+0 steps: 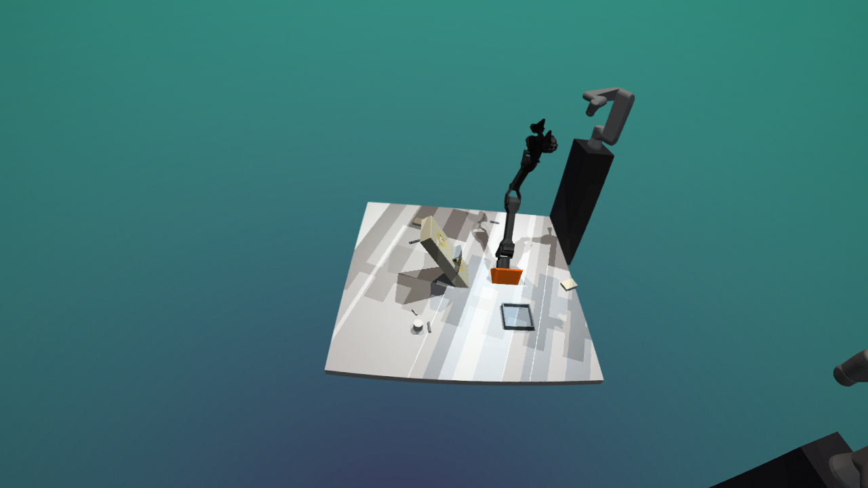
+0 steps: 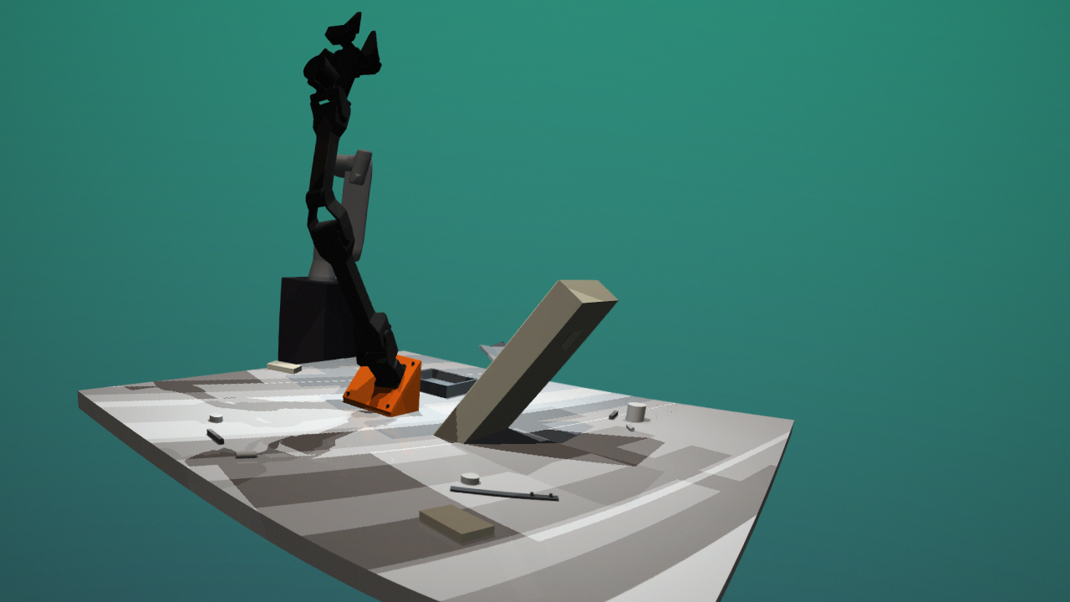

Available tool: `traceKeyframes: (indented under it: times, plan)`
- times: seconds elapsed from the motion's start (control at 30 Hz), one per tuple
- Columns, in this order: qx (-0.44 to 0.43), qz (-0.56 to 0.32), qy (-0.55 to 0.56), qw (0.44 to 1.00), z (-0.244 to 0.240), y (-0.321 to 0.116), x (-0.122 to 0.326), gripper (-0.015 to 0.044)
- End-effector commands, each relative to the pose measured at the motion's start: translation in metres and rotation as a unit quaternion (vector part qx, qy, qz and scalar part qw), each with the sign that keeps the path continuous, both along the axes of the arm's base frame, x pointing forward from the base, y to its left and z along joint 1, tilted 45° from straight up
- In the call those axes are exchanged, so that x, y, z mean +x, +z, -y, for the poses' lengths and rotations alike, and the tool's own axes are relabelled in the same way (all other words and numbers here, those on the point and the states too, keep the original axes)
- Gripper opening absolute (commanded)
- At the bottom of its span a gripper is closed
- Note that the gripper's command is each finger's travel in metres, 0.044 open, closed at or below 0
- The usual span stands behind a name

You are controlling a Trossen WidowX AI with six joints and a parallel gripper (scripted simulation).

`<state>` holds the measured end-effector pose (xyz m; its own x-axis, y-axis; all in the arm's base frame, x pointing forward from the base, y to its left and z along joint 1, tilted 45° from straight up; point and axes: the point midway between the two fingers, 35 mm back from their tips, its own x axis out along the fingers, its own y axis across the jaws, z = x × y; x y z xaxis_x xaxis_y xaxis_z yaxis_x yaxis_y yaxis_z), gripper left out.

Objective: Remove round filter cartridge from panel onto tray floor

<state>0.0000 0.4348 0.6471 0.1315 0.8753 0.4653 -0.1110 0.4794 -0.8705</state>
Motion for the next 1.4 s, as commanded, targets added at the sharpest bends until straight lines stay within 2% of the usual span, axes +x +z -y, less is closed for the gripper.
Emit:
traceKeyframes:
  times: [0.0, 0.17, 0.37, 0.63, 0.9, 1.13, 1.37]
  plan:
    - [-0.002, -0.006, 0.0, 1.0, -0.001, -0.002, 0.002, 0.0374]
    - [-0.034, -0.152, -0.022, 0.987, -0.018, -0.045, 0.049, 0.0243]
    - [-0.047, -0.331, -0.076, 0.939, -0.026, -0.109, 0.112, 0.0099]
    - [-0.024, -0.49, -0.156, 0.858, -0.014, -0.183, 0.177, 0.0099]
    - [0.045, -0.609, -0.245, 0.753, 0.021, -0.253, 0.233, 0.0099]
    - [0.139, -0.675, -0.322, 0.649, 0.067, -0.313, 0.274, 0.0099]
    - [0.252, -0.699, -0.388, 0.545, 0.125, -0.368, 0.303, 0.0099]
